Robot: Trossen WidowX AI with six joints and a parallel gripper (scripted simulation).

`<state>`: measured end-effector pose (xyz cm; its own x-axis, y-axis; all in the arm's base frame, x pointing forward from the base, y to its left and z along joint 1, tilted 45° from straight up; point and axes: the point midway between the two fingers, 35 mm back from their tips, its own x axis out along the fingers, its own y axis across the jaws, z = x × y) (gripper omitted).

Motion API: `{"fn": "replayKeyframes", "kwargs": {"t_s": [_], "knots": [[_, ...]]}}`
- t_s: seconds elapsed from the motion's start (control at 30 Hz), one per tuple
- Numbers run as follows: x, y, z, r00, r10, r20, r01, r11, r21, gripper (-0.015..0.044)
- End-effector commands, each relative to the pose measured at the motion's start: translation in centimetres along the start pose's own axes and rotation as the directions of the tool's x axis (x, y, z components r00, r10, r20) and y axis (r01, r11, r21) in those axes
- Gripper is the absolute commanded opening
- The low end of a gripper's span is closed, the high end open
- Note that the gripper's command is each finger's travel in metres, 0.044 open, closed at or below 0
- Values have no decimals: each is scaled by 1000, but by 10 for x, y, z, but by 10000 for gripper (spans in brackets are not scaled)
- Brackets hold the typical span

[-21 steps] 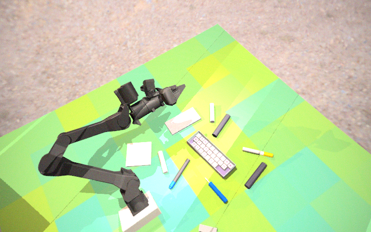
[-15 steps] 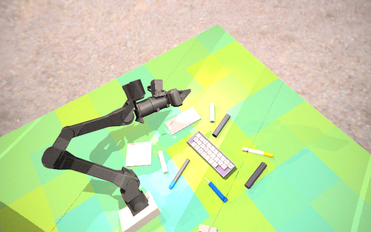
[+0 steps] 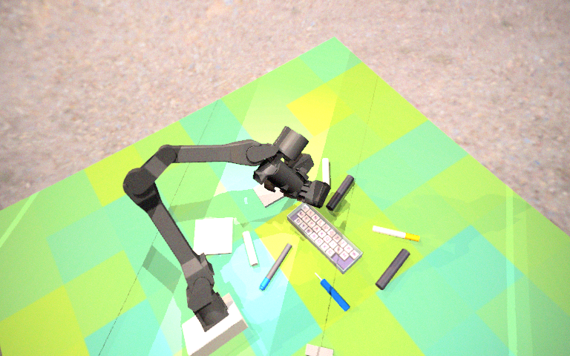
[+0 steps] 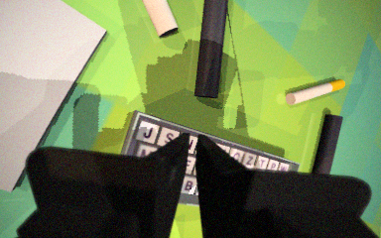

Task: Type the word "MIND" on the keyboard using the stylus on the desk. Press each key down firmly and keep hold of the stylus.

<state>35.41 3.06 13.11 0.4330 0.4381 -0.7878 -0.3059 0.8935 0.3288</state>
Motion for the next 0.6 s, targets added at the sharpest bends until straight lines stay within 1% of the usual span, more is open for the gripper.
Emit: {"fn": "replayKeyframes", "kwargs": {"t_s": [0.0,0.03,0.1,0.57], "knots": [[25,0,-27,925,301,-231,-244,938,246,0],[27,0,-30,906,344,-247,-270,919,289,0],[28,1,-32,889,378,-258,-290,901,324,0],[28,1,-32,889,378,-258,-290,901,324,0]]}}
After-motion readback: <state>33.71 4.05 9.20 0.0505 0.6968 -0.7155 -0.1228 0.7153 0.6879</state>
